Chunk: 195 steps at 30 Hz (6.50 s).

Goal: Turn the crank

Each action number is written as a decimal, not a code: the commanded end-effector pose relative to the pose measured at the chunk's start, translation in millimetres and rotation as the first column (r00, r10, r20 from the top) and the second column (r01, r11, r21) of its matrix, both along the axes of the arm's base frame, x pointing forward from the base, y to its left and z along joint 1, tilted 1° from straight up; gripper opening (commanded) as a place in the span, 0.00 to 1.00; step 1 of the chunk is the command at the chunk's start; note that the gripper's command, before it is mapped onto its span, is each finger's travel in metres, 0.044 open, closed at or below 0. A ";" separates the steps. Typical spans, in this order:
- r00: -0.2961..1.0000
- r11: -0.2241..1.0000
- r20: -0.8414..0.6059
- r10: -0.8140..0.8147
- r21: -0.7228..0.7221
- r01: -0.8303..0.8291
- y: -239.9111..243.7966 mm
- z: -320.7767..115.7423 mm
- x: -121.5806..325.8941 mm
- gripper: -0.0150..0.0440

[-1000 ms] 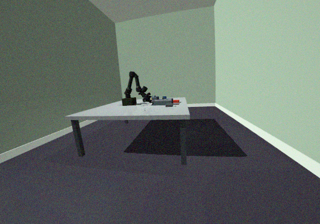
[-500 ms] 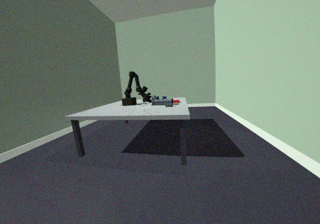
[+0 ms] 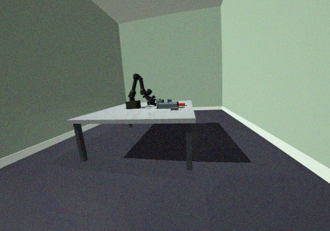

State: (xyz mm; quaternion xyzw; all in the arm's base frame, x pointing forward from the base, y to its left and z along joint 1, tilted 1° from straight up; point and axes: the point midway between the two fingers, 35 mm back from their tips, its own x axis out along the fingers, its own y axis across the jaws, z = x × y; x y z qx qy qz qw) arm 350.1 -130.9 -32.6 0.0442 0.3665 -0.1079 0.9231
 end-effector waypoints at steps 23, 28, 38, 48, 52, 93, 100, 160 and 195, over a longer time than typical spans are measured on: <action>1.000 1.000 0.000 0.001 0.000 -0.001 0.2 0.0 0.0 0.30; 1.000 1.000 0.000 0.001 0.000 -0.001 0.2 0.0 0.0 0.52; 1.000 1.000 0.000 0.001 0.000 -0.001 0.2 0.0 0.0 0.97; 1.000 1.000 0.000 0.001 0.000 -0.001 -0.5 23.4 1.0 1.00; 1.000 1.000 0.000 0.001 0.001 -0.001 -0.5 36.1 0.5 1.00; 0.992 0.992 -0.072 -0.108 0.057 0.112 -17.3 178.1 55.0 1.00; 0.982 0.984 -0.102 -0.156 0.073 0.164 -22.6 178.9 81.7 1.00; 0.993 0.993 -0.064 -0.096 0.056 0.100 -16.5 177.6 51.4 1.00; 1.000 1.000 0.003 0.002 0.006 -0.002 -0.7 67.6 -0.8 1.00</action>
